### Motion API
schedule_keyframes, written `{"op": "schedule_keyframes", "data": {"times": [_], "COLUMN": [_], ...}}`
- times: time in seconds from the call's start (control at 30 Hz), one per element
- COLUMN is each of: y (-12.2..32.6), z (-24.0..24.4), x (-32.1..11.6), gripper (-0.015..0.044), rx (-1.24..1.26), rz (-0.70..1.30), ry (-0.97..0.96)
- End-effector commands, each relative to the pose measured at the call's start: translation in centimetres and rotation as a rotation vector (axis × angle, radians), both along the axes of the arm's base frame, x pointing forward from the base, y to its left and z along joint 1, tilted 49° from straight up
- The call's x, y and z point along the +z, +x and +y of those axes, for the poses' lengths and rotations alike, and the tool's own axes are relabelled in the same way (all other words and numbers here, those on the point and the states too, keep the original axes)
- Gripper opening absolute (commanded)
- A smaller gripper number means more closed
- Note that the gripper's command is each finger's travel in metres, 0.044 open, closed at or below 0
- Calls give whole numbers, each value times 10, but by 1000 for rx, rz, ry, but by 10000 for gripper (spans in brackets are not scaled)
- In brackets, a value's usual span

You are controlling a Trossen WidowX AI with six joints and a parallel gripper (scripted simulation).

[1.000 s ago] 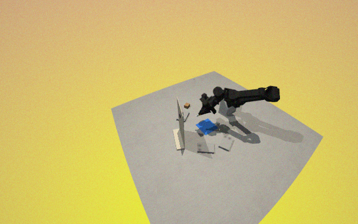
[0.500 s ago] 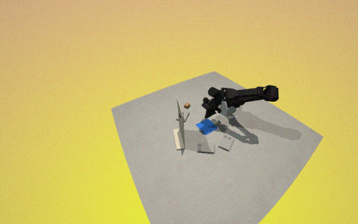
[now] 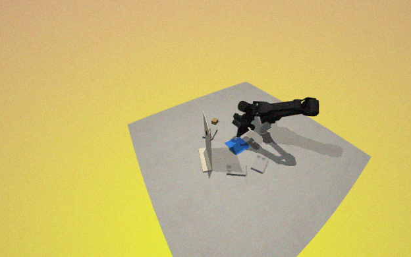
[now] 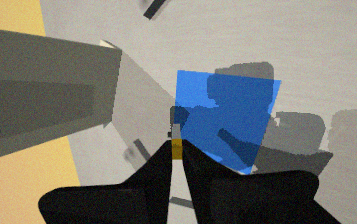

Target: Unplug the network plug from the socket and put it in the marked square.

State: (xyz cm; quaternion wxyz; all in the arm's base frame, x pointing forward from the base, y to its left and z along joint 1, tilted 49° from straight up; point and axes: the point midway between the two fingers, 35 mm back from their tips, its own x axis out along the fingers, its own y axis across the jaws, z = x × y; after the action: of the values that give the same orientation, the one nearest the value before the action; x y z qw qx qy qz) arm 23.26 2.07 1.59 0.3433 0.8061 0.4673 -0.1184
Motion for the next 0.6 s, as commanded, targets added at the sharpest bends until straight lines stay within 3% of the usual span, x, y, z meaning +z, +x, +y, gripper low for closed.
{"op": "schedule_keyframes", "data": {"times": [0.0, 0.57], "y": [-2, -1], "z": [4, 13], "x": [-5, -17], "gripper": [0, 0], "rx": [0, 2], "rz": [14, 18], "ry": [10, 5]}}
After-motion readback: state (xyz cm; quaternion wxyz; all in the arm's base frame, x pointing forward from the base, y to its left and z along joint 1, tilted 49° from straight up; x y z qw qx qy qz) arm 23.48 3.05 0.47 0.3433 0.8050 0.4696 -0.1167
